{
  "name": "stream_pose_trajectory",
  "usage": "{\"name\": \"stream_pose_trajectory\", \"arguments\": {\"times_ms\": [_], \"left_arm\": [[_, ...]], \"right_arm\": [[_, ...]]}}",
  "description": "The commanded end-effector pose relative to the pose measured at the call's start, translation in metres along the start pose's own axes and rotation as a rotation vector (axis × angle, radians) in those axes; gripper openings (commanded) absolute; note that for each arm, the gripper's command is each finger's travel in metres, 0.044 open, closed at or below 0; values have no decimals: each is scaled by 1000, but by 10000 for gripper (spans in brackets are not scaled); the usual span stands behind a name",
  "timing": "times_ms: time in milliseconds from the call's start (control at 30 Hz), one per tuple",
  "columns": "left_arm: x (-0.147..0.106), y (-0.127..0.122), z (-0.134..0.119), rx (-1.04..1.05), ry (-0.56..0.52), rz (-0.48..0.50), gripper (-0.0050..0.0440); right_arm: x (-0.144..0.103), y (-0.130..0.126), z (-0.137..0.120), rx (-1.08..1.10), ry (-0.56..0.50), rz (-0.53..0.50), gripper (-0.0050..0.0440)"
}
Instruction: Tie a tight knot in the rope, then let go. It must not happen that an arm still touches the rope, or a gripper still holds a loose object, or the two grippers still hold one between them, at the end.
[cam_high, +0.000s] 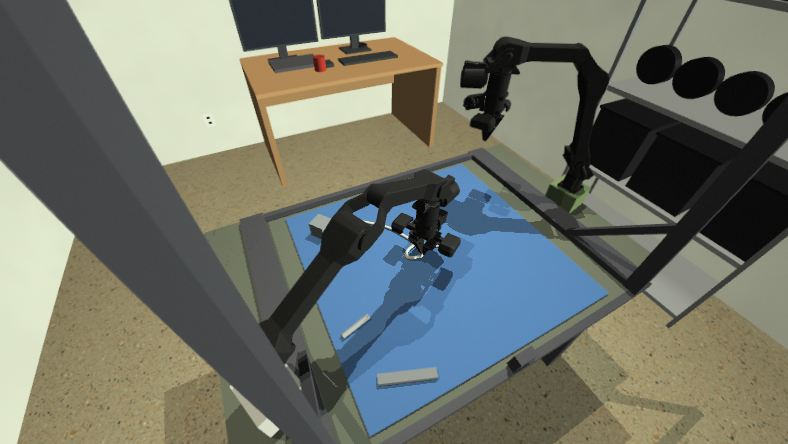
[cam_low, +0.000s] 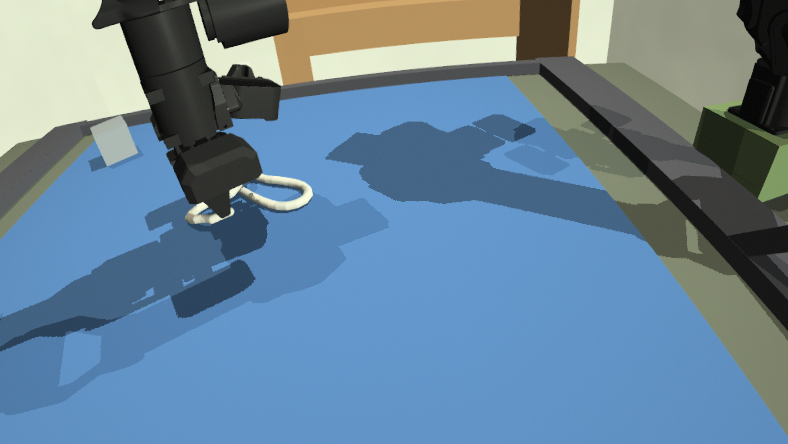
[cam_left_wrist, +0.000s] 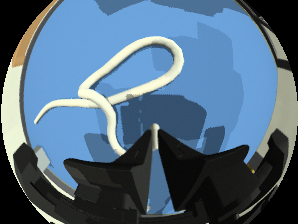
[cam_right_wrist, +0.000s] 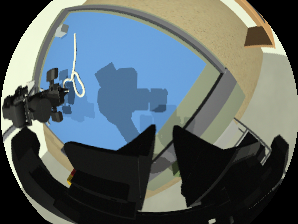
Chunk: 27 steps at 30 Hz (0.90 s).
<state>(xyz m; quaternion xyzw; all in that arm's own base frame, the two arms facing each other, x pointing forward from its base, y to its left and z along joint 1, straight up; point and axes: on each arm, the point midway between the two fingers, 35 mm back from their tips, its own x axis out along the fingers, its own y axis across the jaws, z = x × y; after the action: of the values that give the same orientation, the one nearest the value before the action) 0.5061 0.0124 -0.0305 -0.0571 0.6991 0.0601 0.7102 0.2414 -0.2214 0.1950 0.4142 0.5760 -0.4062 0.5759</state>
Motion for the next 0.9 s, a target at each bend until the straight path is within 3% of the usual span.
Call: {"name": "stream_pose_trajectory", "arguments": {"times_ms": [0, 867], "left_arm": [[-6, -1, 5, 2, -15, -7, 20], [-6, 1, 26, 2, -87, -17, 20]], "right_arm": [[-8, -1, -1, -2, -22, 9, 85], [-8, -1, -1, -2, -22, 9, 85]]}}
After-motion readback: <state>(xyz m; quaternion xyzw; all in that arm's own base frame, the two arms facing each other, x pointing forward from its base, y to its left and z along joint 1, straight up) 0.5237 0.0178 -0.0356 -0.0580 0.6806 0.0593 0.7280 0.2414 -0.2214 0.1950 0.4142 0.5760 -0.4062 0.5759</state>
